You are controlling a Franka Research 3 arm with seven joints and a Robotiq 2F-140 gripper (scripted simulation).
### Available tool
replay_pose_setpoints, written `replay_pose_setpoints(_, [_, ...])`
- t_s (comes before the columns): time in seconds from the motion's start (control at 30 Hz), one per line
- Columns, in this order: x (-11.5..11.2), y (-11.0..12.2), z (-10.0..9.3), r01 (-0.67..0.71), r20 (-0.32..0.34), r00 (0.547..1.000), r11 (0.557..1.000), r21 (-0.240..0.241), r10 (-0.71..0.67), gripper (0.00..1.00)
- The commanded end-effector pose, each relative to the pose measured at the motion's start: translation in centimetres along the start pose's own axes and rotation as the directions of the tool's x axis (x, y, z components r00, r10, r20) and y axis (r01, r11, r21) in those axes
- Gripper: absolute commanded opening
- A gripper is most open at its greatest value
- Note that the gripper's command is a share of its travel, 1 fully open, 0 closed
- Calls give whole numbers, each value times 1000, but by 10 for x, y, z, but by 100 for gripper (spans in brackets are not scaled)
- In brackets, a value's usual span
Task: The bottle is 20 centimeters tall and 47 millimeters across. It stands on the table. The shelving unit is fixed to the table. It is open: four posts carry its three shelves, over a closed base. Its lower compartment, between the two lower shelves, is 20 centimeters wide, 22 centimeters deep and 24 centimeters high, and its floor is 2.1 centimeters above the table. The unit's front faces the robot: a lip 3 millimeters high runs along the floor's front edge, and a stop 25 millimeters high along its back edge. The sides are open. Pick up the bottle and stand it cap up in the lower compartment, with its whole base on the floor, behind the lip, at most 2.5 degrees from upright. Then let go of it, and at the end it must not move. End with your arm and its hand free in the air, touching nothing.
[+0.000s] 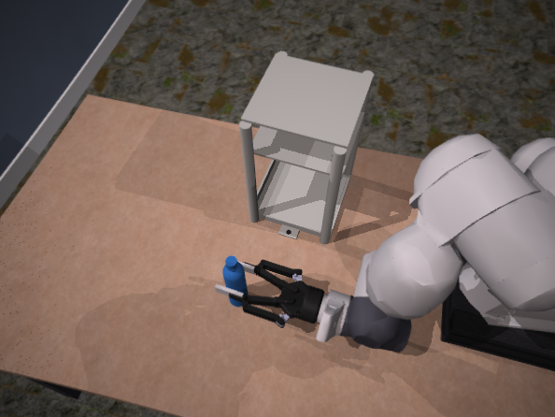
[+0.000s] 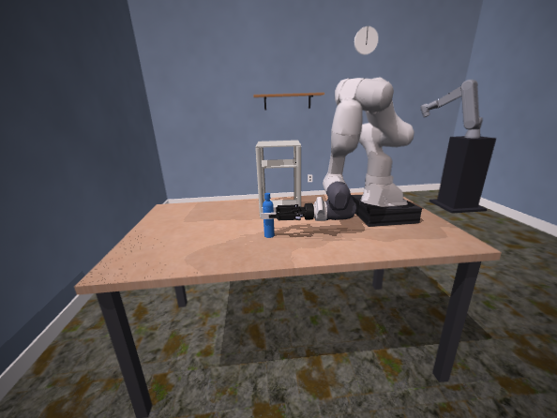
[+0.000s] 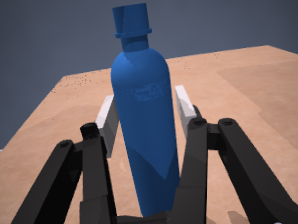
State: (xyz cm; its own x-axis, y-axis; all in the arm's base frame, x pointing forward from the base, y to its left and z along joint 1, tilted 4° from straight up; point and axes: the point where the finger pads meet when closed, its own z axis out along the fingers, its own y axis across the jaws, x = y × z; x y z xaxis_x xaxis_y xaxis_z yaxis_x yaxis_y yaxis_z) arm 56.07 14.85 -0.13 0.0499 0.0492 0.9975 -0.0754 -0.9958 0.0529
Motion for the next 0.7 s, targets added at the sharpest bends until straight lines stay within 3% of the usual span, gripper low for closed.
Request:
replay_pose_setpoints(0.0, [1,0,1,-8,-4,1000,1000,-3,8,40])
replay_pose_setpoints(0.6, [1,0,1,-8,-4,1000,1000,-3,8,40])
replay_pose_setpoints(0.63, [1,0,1,-8,-4,1000,1000,-3,8,0])
replay_pose_setpoints(0.67, [1,0,1,-8,-4,1000,1000,-3,8,0])
